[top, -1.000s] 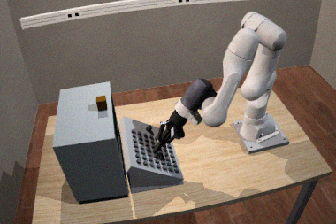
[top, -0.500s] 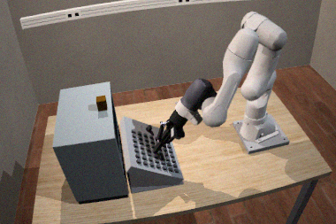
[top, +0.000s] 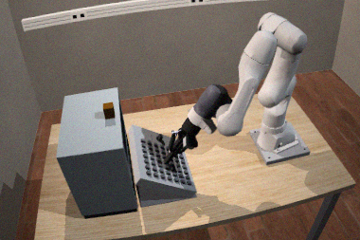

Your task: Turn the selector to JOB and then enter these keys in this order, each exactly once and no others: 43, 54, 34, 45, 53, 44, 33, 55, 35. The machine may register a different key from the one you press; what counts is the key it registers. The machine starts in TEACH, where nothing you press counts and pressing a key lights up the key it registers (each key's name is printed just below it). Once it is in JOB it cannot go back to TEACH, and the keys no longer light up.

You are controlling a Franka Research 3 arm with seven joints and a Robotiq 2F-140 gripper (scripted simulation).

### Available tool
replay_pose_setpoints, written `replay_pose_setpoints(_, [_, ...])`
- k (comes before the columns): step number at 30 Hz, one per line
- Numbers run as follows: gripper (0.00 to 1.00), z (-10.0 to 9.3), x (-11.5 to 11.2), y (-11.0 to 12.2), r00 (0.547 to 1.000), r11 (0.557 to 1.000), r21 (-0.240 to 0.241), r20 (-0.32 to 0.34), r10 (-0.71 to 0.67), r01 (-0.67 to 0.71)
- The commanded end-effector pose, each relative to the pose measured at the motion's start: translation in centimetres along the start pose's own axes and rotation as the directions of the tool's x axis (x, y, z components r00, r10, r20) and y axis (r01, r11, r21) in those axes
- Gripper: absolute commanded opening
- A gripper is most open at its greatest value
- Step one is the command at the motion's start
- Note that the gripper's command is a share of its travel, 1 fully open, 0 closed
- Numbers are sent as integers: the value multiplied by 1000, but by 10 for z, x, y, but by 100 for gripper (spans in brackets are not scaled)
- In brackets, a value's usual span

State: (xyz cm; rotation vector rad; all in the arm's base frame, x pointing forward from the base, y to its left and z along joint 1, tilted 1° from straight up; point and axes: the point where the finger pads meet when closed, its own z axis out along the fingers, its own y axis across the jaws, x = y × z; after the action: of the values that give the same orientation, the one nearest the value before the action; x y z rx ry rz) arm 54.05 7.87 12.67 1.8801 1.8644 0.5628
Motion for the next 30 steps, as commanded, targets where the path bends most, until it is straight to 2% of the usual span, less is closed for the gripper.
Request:
replay_pose_setpoints(1, [10, 0, 1, 3, 1000, 1000, -5, -1, 3, -3])
replay_pose_setpoints(30, [10, -3, 0, 2, 1000, 1000, -5, -1, 2, -2])
